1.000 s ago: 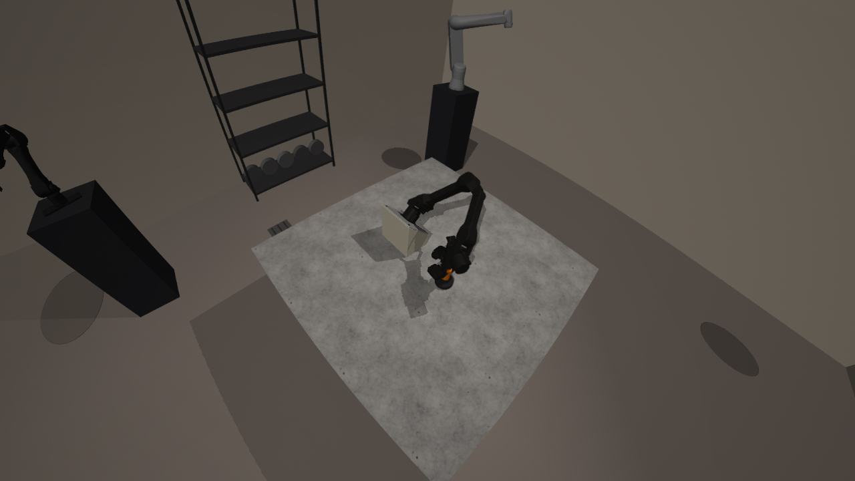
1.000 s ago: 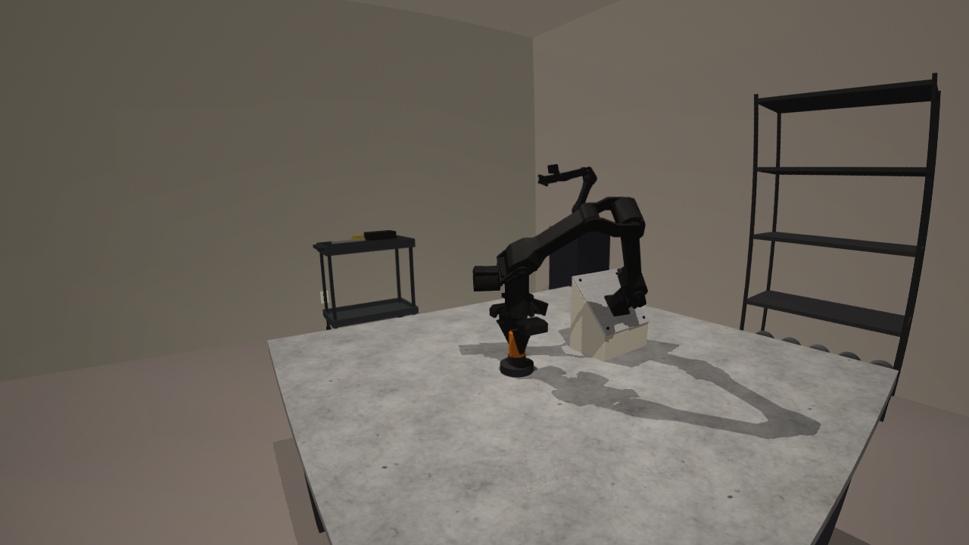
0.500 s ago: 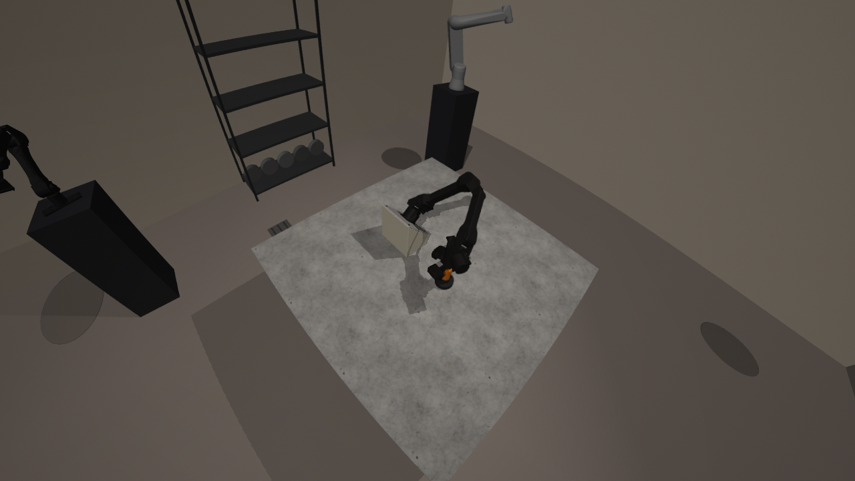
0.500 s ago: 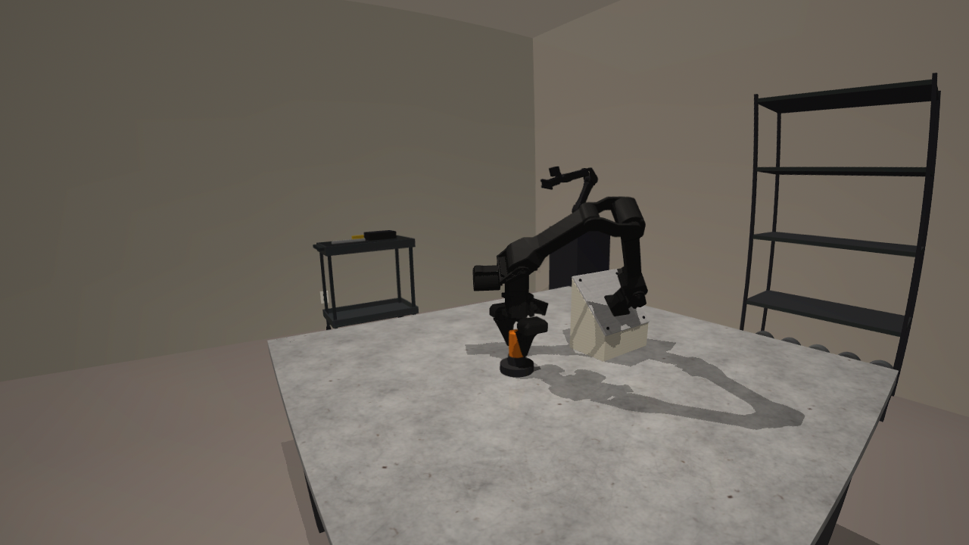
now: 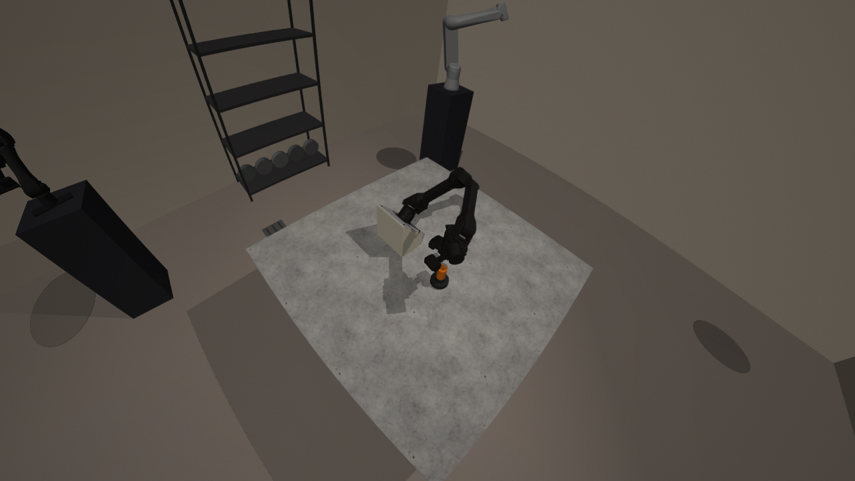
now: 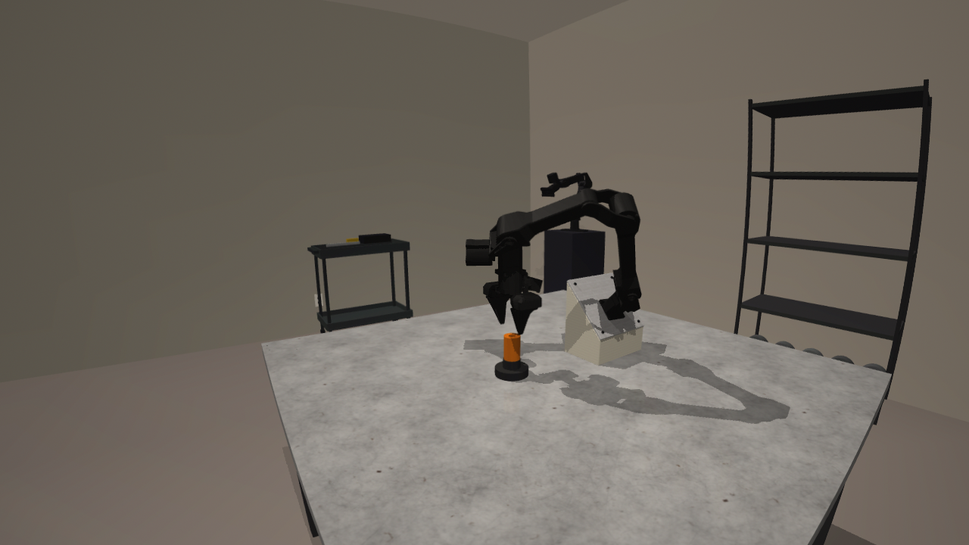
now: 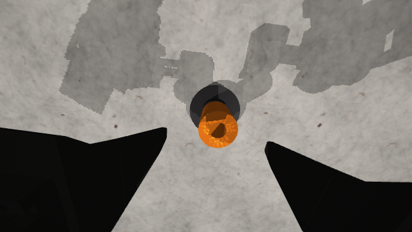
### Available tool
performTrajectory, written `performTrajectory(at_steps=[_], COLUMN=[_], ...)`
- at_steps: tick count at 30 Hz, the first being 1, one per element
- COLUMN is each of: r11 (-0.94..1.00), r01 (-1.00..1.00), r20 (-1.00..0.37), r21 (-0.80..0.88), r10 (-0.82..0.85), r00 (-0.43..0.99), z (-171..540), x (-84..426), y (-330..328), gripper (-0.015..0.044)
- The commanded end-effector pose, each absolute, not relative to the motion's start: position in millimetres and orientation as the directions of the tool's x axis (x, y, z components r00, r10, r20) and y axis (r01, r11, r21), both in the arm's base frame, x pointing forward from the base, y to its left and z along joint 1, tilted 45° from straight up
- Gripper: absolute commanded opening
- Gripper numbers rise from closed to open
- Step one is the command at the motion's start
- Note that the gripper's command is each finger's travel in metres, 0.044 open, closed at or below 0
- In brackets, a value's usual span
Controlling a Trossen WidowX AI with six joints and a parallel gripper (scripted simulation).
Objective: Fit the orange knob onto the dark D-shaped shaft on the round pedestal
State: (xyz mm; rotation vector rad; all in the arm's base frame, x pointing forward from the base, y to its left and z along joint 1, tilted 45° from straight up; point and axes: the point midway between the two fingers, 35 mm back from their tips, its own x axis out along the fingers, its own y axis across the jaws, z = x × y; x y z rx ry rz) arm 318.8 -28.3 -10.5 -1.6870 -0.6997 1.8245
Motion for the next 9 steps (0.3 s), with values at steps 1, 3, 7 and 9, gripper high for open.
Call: performTrajectory(at_steps=[1,3,7,9], r11=[-0.715,-0.716,-0.716,-0.716], r01=[-0.038,-0.038,-0.038,-0.038], r20=[-0.714,-0.714,-0.714,-0.714], r21=[-0.698,-0.698,-0.698,-0.698], r10=[0.699,0.699,0.699,0.699], r00=[-0.049,-0.049,-0.049,-0.049], z=[12.2,10.3,10.3,10.3], x=[318.9,321.0,321.0,321.0], y=[-47.9,-49.7,-49.7,-49.7], gripper=[0.044,0.044,0.044,0.044])
